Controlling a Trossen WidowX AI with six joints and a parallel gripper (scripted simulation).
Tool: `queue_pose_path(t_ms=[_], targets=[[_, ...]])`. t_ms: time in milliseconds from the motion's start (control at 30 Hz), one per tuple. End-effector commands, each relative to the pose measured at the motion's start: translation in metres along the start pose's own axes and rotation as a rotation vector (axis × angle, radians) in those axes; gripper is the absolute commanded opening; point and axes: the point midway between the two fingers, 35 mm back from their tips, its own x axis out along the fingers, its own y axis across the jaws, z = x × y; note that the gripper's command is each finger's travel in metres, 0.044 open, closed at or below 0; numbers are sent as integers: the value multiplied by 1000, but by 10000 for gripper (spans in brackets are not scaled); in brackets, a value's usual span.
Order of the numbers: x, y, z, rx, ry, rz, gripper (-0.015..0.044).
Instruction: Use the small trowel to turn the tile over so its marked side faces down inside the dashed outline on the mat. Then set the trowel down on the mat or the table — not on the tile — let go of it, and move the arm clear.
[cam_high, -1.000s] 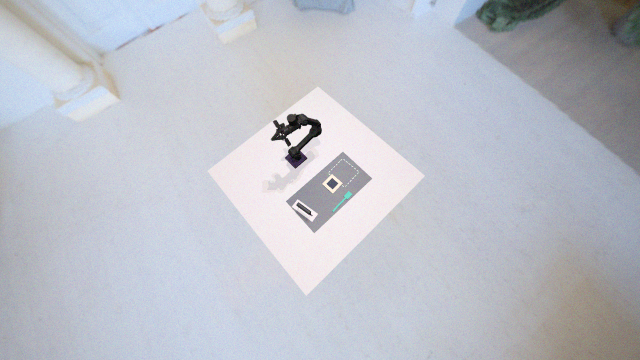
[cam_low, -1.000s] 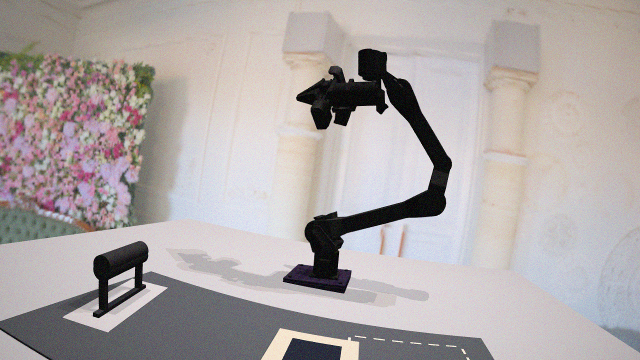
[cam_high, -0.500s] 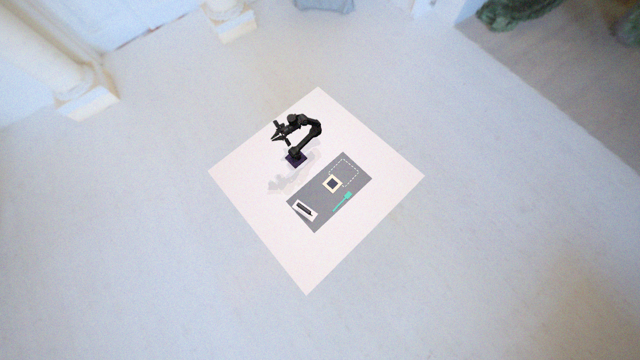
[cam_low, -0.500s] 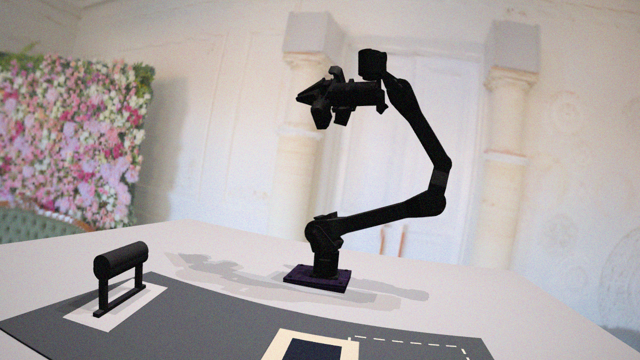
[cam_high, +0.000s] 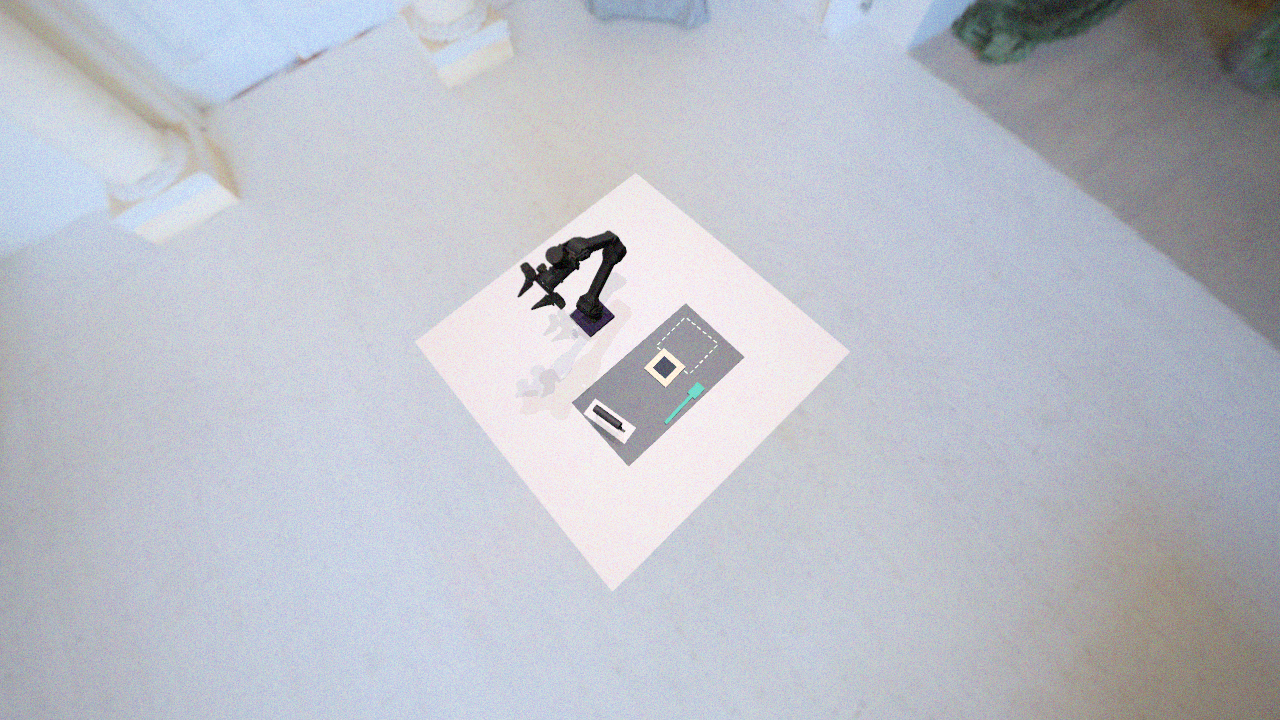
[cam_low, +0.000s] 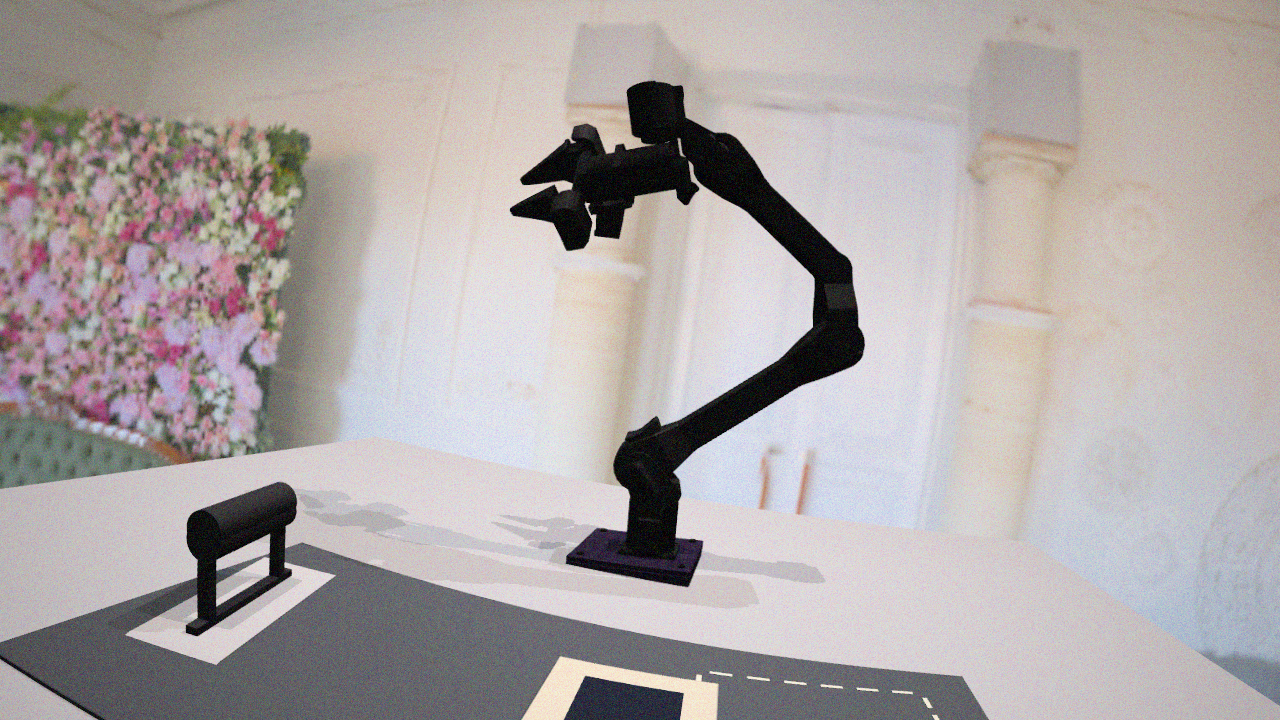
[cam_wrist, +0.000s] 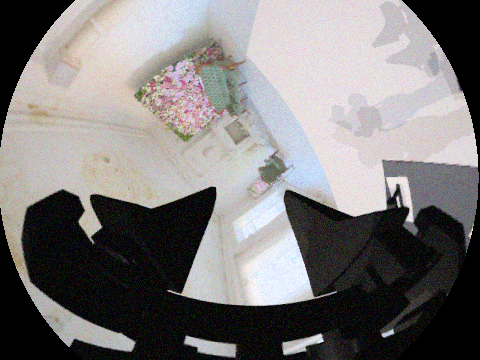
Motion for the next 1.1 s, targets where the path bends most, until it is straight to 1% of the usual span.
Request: queue_pose_path(t_ms=[0, 133, 267, 367, 467, 533, 633, 867, 1067], targets=[[44, -22, -21, -32, -6, -102, 300], [83, -56, -47, -84, -8, -201, 300], [114, -104, -77, -165, -5, -290, 300], [128, -148, -99, -240, 2, -350, 300], [136, -196, -120, -321, 13, -401, 300], [134, -226, -129, -384, 28, -435, 300], [131, -248, -134, -431, 41, -460, 300], [116, -318, -147, -541, 64, -510, 300], [83, -416, -154, -648, 86, -522, 300]])
